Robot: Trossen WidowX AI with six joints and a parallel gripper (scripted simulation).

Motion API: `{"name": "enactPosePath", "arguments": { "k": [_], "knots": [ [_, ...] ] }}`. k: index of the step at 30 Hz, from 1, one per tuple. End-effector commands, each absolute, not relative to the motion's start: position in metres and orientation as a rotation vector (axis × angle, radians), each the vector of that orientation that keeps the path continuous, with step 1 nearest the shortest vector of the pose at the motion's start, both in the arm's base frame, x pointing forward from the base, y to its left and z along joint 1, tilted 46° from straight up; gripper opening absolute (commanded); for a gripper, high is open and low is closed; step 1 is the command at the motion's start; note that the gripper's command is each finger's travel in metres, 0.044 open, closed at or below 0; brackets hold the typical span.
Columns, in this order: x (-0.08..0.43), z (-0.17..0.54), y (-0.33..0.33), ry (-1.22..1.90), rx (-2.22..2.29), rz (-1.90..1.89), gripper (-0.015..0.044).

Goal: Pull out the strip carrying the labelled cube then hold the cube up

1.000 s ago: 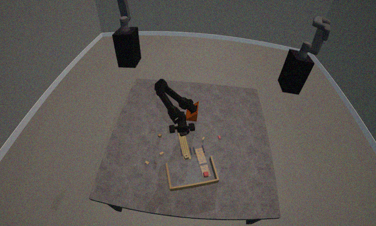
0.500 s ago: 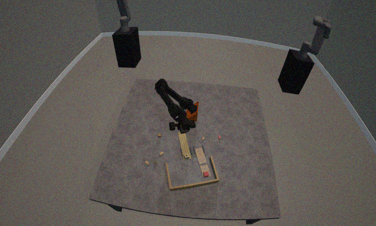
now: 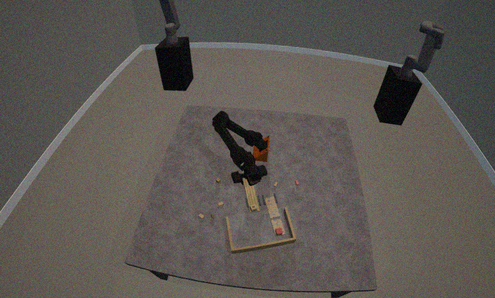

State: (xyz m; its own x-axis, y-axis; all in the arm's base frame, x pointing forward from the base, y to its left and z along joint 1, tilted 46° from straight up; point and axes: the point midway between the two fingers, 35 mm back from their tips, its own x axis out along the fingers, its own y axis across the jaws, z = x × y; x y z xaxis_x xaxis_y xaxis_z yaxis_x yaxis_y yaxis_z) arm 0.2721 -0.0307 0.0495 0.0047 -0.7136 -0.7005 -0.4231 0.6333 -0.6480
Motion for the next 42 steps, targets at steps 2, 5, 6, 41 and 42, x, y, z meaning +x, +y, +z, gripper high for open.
{"name": "enactPosePath", "arguments": {
  "k": [2, 5, 6, 41, 42],
  "knots": [
    [0.29, 0.048, -0.026, 1.623, -0.958, -0.29, 0.044],
    [0.302, 0.047, -0.023, 1.623, -0.957, -0.29, 0.044],
    [0.305, 0.047, -0.022, 1.623, -0.957, -0.29, 0.044],
    [0.417, 0.031, 0.007, 1.616, -0.954, -0.292, 0.0309],
    [0.417, 0.03, 0.006, 1.616, -0.954, -0.292, 0.0282]
  ]
}}
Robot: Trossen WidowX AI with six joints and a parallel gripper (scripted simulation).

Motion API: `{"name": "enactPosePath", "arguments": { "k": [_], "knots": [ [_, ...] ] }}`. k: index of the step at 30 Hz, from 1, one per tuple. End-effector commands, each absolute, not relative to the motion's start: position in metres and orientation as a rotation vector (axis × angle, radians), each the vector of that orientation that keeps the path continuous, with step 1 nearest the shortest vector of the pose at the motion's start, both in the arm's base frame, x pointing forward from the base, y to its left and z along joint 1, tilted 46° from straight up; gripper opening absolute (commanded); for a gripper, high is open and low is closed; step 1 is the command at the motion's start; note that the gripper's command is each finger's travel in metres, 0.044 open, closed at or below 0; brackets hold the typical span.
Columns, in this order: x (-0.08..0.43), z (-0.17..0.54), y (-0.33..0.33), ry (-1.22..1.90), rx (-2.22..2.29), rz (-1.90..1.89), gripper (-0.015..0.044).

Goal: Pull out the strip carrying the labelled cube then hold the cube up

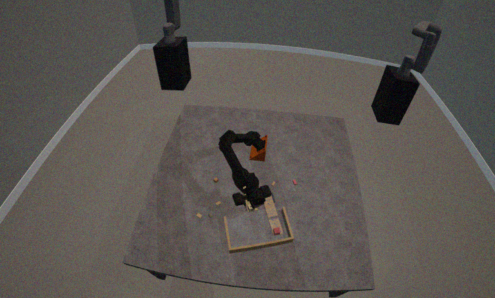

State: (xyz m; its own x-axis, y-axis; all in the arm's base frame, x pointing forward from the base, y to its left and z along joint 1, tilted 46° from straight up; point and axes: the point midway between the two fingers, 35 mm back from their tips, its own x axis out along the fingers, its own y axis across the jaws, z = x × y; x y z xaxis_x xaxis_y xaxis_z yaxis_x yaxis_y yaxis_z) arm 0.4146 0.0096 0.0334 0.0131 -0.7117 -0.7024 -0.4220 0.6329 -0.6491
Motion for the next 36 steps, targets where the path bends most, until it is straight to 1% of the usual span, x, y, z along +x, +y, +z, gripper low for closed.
{"name": "enactPosePath", "arguments": {
  "k": [1, 2, 36],
  "knots": [
    [0.417, 0.029, 0.005, 1.616, -0.954, -0.292, 0.0256],
    [0.417, 0.028, 0.004, 1.616, -0.954, -0.292, 0.025],
    [0.418, -0.003, -0.029, 1.616, -0.956, -0.294, 0.025]
  ]
}}
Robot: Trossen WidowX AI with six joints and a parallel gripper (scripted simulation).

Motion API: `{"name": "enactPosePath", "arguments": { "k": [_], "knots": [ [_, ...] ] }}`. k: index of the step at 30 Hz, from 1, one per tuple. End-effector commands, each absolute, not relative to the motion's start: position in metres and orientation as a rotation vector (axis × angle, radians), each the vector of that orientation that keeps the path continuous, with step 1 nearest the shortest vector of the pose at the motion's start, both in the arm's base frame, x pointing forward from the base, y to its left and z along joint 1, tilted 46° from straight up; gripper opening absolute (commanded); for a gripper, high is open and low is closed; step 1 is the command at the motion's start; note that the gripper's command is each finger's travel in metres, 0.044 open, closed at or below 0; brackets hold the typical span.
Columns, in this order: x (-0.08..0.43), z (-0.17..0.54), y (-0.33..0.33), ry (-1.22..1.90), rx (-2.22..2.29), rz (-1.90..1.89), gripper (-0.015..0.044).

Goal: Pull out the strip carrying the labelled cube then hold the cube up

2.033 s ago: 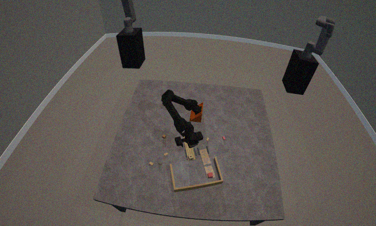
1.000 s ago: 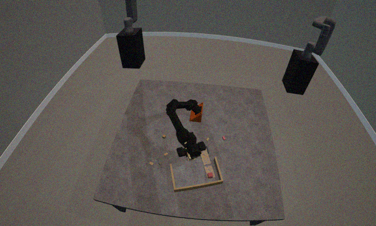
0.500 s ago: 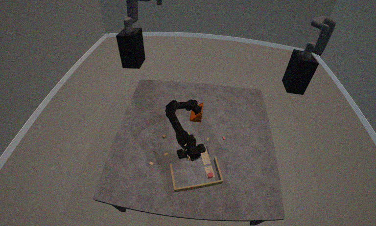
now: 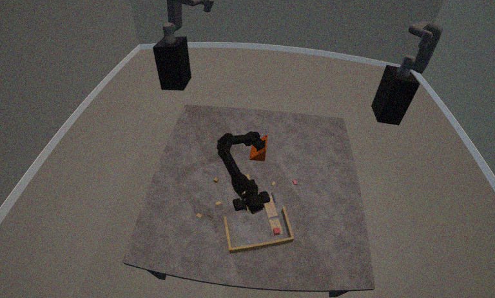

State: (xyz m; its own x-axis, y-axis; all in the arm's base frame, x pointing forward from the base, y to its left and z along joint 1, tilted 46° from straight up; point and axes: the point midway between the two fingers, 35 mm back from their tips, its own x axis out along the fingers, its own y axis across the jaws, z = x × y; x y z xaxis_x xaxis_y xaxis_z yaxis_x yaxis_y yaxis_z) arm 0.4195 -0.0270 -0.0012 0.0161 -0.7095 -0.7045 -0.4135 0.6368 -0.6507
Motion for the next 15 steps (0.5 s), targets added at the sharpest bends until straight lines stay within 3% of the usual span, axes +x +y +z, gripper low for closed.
{"name": "enactPosePath", "arguments": {
  "k": [1, 5, 11, 15],
  "knots": [
    [0.4176, -0.003, -0.0286, 1.616, -0.956, -0.294, 0.025],
    [0.4193, -0.0014, -0.0272, 1.61, -0.949, -0.295, 0.0145],
    [0.4193, -0.0014, -0.0272, 1.61, -0.949, -0.295, 0.0105],
    [0.4165, 0.0, -0.0251, 1.61, -0.949, -0.294, 0.0]
  ]
}}
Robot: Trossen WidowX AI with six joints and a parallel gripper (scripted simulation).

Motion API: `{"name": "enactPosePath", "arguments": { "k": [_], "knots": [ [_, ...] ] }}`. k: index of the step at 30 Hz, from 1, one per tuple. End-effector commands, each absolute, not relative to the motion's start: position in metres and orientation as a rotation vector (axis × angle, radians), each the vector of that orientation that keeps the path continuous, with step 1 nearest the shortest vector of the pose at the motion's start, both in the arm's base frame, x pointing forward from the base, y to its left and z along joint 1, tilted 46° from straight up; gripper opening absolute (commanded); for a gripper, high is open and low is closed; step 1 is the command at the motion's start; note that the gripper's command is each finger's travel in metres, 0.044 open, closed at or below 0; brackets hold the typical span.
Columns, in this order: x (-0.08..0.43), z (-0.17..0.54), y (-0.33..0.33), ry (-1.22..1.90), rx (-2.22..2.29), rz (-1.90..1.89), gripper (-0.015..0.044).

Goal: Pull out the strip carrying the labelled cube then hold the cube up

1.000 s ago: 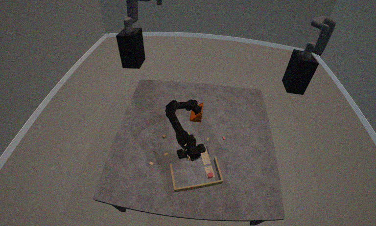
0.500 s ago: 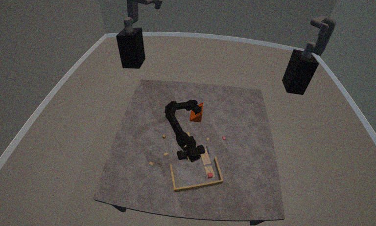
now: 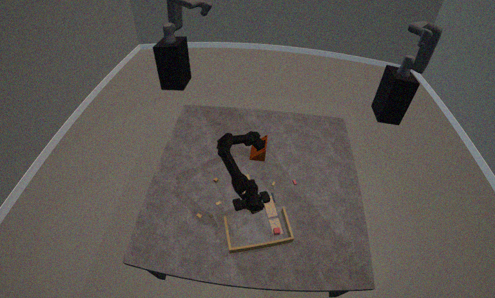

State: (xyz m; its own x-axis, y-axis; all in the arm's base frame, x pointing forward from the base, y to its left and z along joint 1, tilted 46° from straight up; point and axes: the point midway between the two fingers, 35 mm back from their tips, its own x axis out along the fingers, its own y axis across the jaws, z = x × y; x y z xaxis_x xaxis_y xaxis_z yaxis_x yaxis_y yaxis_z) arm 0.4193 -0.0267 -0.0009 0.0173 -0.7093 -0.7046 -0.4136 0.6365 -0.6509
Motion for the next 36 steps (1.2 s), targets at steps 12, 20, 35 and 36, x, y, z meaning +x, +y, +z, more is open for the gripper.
{"name": "enactPosePath", "arguments": {
  "k": [12, 20, 35, 36],
  "knots": [
    [0.362, 0.024, 0.004, 1.619, -0.954, -0.29, 0.0],
    [0.35, 0.025, 0.006, 1.62, -0.955, -0.29, 0.0],
    [0.303, 0.022, 0.007, 1.622, -0.956, -0.289, 0.0],
    [0.303, 0.023, 0.008, 1.622, -0.956, -0.289, 0.0]
  ]
}}
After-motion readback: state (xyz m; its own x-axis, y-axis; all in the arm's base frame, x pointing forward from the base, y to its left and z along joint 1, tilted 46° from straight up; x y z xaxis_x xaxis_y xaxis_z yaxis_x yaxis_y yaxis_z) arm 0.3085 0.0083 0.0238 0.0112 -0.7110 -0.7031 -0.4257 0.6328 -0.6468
